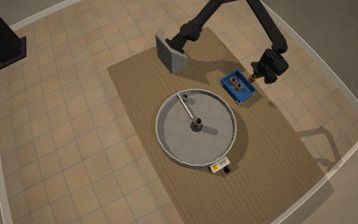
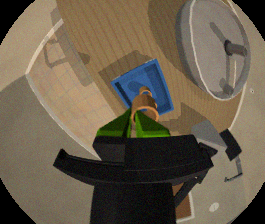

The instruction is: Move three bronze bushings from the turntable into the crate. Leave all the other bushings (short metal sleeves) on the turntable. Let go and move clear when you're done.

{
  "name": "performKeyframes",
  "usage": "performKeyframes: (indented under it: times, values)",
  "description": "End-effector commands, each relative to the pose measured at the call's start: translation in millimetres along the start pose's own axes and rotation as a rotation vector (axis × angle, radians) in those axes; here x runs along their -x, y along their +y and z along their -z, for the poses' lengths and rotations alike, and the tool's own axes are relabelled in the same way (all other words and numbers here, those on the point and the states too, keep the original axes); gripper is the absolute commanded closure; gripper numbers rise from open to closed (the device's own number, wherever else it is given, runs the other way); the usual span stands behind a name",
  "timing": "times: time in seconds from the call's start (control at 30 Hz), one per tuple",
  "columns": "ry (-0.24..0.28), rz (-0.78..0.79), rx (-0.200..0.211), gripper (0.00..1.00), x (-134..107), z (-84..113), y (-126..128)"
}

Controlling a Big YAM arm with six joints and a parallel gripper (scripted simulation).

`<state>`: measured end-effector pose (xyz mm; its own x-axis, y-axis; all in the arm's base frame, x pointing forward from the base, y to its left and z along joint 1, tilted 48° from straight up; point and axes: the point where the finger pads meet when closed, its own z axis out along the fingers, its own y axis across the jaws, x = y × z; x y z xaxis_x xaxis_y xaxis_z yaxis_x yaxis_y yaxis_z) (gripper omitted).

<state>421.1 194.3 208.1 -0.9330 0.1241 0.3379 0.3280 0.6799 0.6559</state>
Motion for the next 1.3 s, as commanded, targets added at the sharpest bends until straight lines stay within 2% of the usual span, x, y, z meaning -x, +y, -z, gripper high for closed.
performKeyframes:
  times: [0.0, 0.13, 0.23, 0.43, 0.9, 0.97, 1.0, 1.1, 1.27]
  values:
    - [-0.021, 0.003, 0.008, 1.0, 7.3, 10.4, 8.9]
    - [-0.02, 0.003, 0.008, 1.0, 7.0, 8.8, 8.7]
    - [0.005, 0.0, -0.004, 1.0, 0.2, -9.1, 2.2]
    - [0.009, -0.004, -0.005, 1.0, 1.2, -21.4, 0.7]
    - [0.008, -0.006, -0.009, 1.0, 0.0, -98.4, -1.2]
    - [0.008, -0.006, -0.009, 1.0, 0.0, -98.4, -1.2]
    - [-0.017, -0.027, 0.005, 1.0, 11.2, -90.1, -6.3]
    - [0.009, -0.006, -0.008, 1.0, -0.4, -113.5, -1.4]
    - [0.003, -0.006, -0.004, 1.0, 1.9, -117.7, -0.3]
